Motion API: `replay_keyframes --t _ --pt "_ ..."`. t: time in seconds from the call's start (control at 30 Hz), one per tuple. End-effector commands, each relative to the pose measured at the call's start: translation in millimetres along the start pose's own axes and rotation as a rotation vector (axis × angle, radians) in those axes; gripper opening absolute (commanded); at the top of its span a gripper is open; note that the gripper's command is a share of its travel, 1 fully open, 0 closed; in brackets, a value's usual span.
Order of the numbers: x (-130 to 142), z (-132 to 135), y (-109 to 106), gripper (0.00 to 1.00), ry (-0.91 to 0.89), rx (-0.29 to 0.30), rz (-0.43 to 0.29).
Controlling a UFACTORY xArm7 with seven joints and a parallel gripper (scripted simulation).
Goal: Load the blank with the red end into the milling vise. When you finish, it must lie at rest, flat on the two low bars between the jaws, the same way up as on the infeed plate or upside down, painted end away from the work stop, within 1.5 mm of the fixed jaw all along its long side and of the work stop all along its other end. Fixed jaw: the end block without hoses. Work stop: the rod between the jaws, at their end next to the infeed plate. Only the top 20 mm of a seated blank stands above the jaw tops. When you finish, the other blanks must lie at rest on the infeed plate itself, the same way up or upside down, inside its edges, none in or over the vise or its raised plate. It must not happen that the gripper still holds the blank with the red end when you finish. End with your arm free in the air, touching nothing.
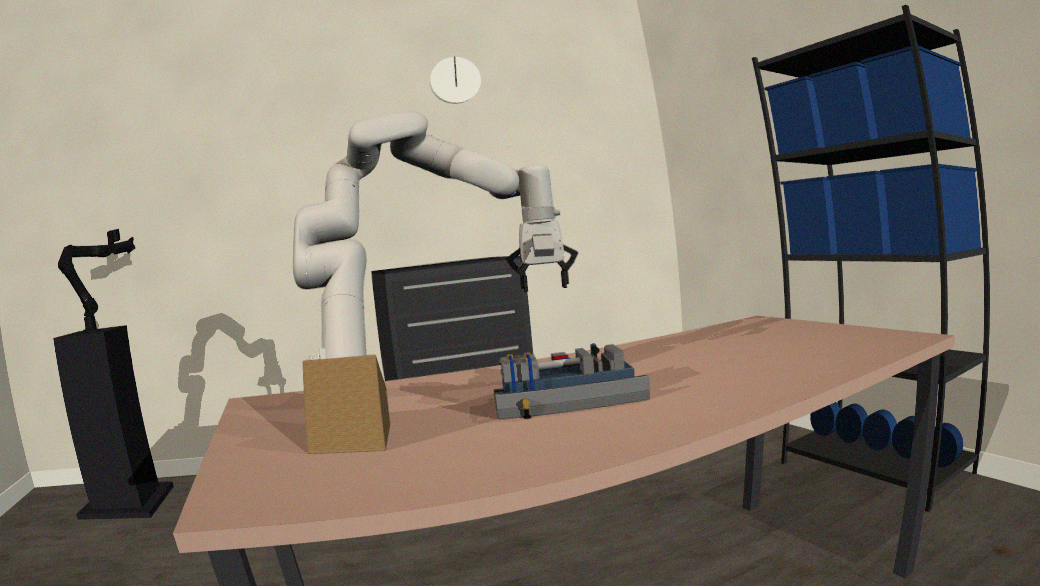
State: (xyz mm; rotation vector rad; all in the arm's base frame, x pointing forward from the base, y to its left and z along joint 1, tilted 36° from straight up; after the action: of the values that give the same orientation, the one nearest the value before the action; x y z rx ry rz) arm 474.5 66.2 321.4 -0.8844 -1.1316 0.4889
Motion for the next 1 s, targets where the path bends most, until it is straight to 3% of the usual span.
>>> replay_keyframes --t 0.0,0.53,0.87,0.97 --pt "0.0 -1.1 -1.7 1.00 0.001 -0.004 -0.002" --pt "0.0 -1.1 -1.7 1.00 0.001 -0.004 -0.002" --pt "-2.2 -2.2 58.3 1.00 0.001 -0.004 -0.002" --pt "-2.2 -2.2 58.3 1.00 0.001 -0.004 -0.002"
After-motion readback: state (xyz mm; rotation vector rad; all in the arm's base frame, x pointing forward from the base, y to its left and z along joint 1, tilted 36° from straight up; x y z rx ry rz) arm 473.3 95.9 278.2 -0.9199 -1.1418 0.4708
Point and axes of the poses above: the point where the finger pads meet when closed, its own y axis out along the fingers, its own z axis across the jaws, x = y × z, the point moved 7 cm from there along -y, back along the fingers, and after that the axes turned 12 degrees about y, right-handed, at the moved point
